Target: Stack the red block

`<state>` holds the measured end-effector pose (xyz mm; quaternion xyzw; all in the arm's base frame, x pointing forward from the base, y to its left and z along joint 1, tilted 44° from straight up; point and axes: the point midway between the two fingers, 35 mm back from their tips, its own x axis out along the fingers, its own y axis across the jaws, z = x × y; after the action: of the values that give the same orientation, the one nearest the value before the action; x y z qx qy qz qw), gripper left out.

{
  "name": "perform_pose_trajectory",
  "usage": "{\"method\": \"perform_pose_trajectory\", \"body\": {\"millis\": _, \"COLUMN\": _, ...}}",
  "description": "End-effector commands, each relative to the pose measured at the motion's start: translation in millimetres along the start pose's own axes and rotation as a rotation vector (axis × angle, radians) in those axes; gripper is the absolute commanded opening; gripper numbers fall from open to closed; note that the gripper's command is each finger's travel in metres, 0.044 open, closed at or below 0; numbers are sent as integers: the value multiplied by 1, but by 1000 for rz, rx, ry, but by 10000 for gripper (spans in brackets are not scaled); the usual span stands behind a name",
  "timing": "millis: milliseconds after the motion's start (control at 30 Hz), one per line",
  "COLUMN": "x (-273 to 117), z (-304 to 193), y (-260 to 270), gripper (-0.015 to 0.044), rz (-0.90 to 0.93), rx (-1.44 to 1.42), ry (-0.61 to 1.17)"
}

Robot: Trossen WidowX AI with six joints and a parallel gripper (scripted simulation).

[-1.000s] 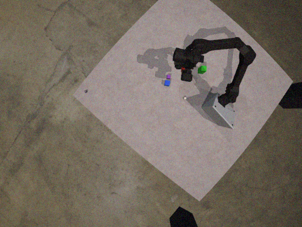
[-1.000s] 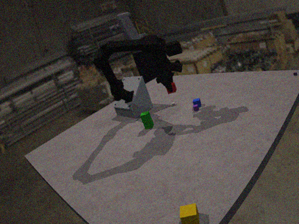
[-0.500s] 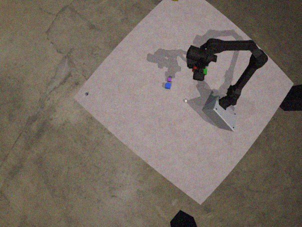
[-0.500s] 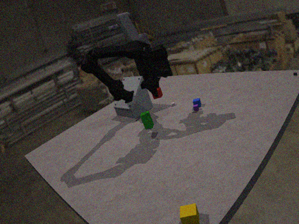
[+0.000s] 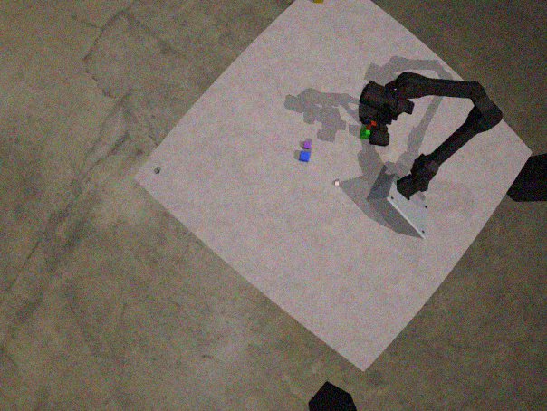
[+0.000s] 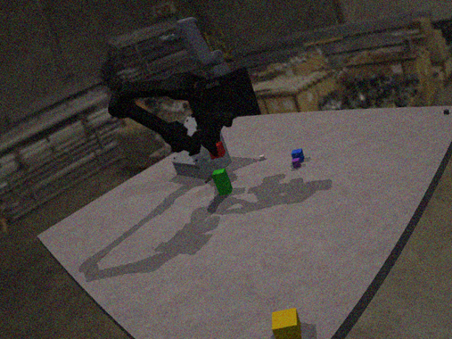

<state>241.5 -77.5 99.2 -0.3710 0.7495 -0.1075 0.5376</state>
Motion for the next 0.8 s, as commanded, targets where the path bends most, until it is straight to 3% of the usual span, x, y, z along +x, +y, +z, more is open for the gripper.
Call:
{"method": "perform_pose_trajectory", "body": {"millis": 0, "x": 4, "z": -15, "y": -3, "gripper": 0, "rz": -4, "rx": -11, "ry": 12}}
{"method": "perform_pose_trajectory", "body": {"millis": 767, "x": 49, "z": -17, "y": -4, "gripper": 0, "rz": -7, "rx": -10, "ry": 13}}
